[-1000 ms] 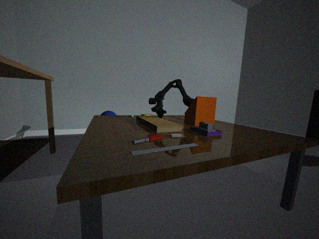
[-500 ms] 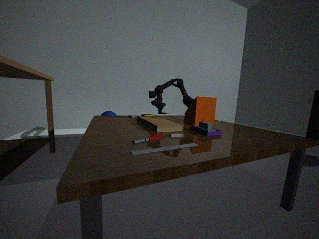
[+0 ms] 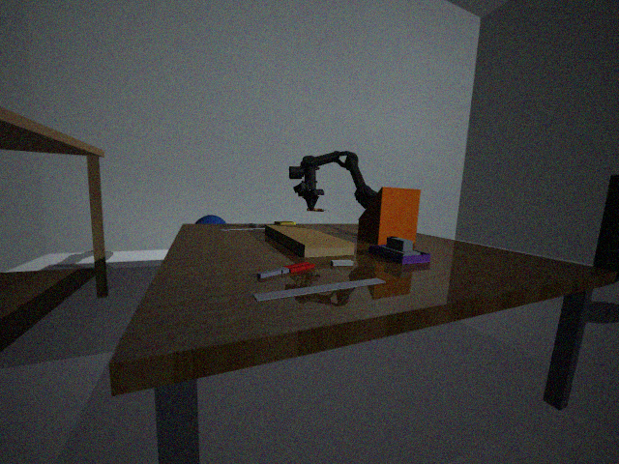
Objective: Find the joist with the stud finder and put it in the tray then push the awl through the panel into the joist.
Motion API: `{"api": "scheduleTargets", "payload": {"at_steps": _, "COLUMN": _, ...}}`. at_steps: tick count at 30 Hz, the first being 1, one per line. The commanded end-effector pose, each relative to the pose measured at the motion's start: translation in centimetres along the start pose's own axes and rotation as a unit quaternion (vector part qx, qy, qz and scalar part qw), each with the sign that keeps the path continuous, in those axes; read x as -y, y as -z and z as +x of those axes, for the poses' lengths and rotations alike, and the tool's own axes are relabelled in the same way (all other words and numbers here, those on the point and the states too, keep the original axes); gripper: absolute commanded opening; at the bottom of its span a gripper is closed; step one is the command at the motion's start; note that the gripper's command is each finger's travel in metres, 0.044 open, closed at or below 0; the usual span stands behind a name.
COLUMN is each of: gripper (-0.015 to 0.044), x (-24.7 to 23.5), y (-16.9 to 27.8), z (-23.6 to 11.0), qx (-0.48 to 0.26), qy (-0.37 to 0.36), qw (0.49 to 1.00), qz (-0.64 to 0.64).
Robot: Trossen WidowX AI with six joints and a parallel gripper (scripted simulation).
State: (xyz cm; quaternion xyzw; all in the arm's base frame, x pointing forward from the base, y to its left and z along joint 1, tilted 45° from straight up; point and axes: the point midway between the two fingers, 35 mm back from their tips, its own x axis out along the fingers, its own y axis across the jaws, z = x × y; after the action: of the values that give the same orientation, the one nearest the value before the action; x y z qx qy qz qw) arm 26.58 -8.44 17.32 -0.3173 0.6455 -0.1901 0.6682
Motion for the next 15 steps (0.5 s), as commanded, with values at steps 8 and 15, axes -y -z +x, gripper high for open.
{"api": "scheduleTargets", "payload": {"at_steps": 8, "gripper": 0.0, "x": -8.2, "y": -5.1, "z": 0.8, "qx": 0.069, "qy": -0.163, "qw": 0.968, "qz": -0.18}}
{"api": "scheduleTargets", "payload": {"at_steps": 15, "gripper": 0.0, "x": -13.8, "y": -7.9, "z": 0.4, "qx": 0.142, "qy": -0.259, "qw": 0.909, "qz": -0.295}}
